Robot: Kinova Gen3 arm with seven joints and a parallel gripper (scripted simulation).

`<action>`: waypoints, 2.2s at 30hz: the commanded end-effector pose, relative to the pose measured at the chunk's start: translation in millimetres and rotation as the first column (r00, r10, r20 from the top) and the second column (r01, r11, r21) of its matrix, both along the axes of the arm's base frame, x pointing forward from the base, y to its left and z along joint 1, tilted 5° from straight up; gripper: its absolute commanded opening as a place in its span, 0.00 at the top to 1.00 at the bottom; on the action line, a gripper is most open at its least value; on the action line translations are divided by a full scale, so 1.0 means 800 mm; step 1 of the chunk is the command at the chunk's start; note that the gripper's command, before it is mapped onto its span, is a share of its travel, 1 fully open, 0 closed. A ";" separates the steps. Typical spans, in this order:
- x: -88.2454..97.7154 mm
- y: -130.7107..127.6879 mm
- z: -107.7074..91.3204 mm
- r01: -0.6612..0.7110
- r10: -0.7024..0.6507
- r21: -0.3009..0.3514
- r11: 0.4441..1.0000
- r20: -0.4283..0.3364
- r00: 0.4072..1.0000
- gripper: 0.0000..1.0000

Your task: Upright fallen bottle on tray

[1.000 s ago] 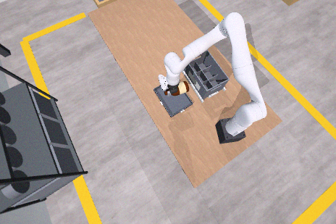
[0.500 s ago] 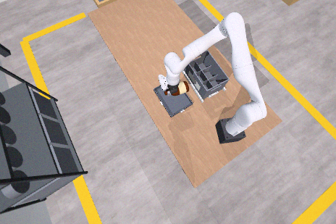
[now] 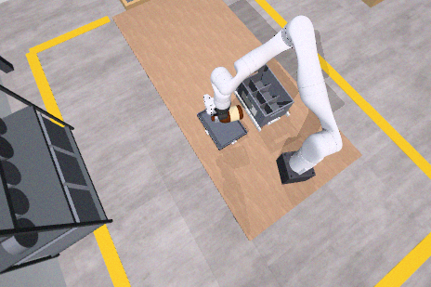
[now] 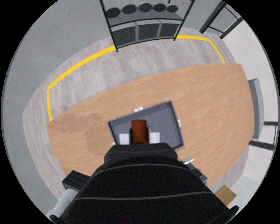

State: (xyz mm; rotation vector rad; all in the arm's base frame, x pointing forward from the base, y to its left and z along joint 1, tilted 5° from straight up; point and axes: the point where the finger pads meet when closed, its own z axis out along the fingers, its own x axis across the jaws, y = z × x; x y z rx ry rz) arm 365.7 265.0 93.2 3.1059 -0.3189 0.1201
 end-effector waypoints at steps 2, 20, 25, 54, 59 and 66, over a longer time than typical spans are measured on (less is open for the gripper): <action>-0.003 0.000 0.000 0.056 -0.056 0.005 0.998 -0.001 0.998 1.00; -0.003 0.000 0.001 0.171 -0.171 0.014 0.985 0.001 0.985 1.00; -0.003 0.000 0.001 0.171 -0.171 0.014 0.985 0.001 0.985 1.00; -0.003 0.000 0.001 0.172 -0.172 0.014 0.985 0.001 0.985 1.00; -0.003 0.000 0.001 0.186 -0.186 0.015 0.982 0.001 0.983 1.00; -0.003 0.000 0.000 0.267 -0.267 0.021 0.964 0.002 0.964 1.00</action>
